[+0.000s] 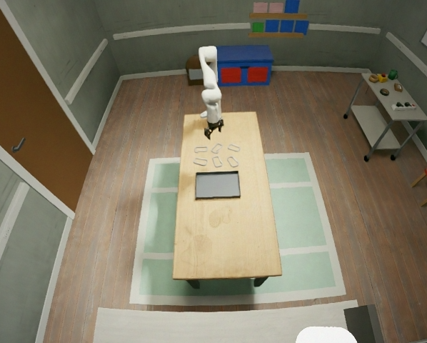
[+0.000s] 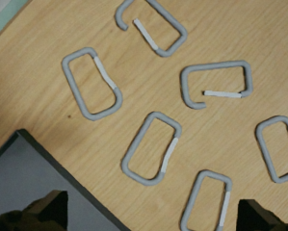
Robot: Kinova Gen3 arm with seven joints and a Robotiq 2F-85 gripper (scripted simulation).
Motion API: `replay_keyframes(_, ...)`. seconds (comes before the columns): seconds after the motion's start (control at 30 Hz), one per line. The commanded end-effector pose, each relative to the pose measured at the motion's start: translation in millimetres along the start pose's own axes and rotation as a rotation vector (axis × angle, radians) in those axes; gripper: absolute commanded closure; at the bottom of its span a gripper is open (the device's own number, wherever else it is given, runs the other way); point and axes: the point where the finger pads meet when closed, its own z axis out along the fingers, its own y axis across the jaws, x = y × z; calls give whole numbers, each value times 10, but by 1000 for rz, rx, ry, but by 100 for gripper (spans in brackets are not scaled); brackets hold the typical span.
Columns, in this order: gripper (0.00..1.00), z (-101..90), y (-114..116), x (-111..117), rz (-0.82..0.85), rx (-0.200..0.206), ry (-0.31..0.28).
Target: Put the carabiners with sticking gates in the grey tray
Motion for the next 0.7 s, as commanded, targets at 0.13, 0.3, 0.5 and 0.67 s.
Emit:
replay_keyframes(0.13, 0, -6, -14, 10, 304, 7, -1)
replay_keyframes(0.3, 0, -6, -14, 10, 304, 7, -1)
replay_keyframes(0.5, 0, -5, -28, 23, 489, 7, -2)
replay_keyframes(0.67, 0, -5, -28, 23, 489, 7, -2)
